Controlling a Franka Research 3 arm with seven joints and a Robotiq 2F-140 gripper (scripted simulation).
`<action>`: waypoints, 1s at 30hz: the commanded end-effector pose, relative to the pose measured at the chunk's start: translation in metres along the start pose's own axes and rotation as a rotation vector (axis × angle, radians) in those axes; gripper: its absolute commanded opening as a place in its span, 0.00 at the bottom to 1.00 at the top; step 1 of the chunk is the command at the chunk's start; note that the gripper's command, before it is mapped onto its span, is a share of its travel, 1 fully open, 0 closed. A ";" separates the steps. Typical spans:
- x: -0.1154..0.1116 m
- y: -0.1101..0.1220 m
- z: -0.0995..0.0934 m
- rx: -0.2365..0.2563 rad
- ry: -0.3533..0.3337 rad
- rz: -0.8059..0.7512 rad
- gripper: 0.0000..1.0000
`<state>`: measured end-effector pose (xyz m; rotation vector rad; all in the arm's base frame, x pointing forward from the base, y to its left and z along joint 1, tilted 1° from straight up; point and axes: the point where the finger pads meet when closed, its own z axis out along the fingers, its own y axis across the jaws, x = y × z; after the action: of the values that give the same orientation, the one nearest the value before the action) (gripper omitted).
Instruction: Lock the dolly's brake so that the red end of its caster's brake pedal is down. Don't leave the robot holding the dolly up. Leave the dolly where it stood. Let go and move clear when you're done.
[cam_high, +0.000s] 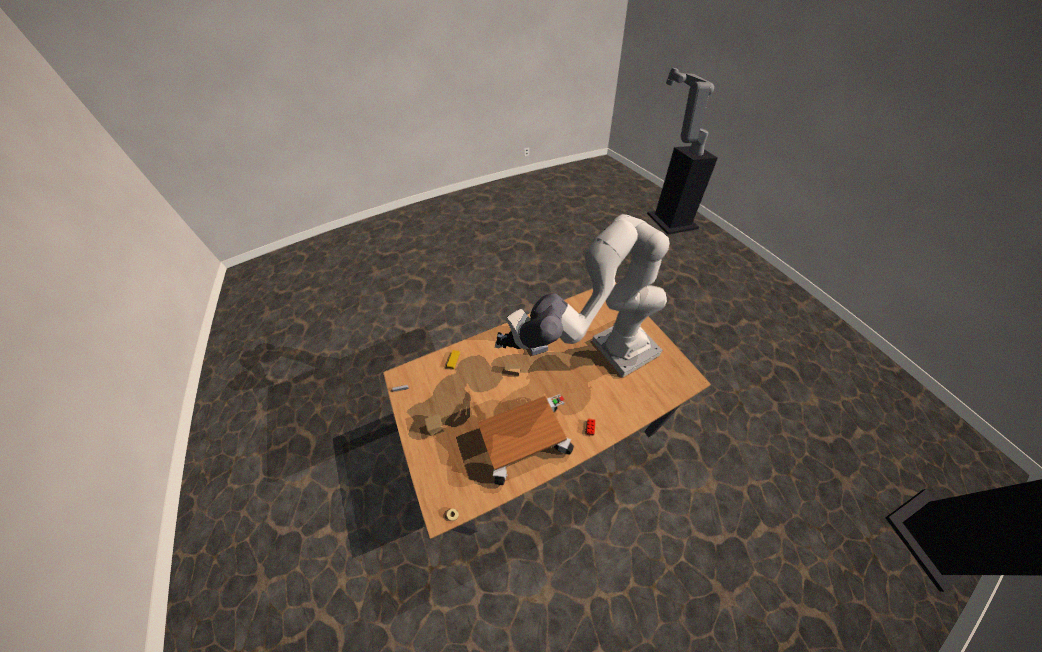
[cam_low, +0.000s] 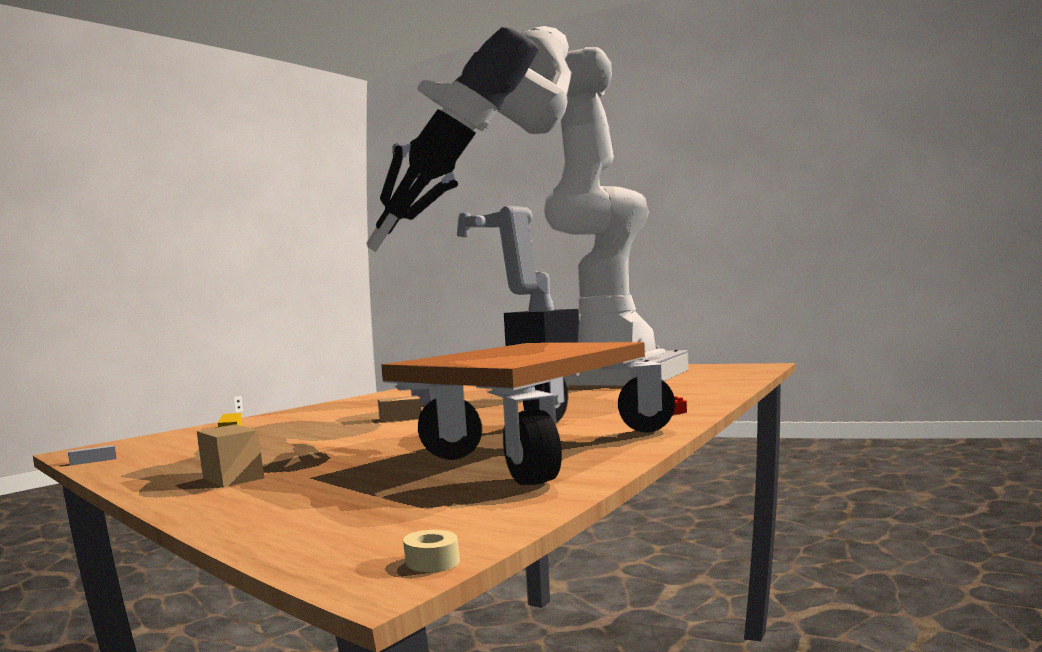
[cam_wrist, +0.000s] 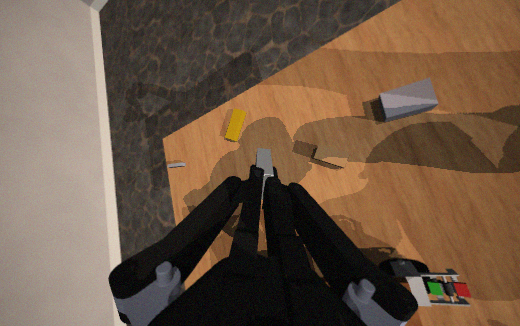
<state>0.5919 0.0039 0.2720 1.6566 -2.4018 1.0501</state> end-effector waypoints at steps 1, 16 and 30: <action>-0.028 0.047 -0.012 -0.107 -0.097 -0.149 0.00; -0.105 0.248 -0.109 -0.424 -0.520 -0.455 0.00; -0.105 0.251 -0.112 -0.429 -0.526 -0.461 0.00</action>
<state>0.3903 0.2013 0.1904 2.3103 -2.1140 0.0314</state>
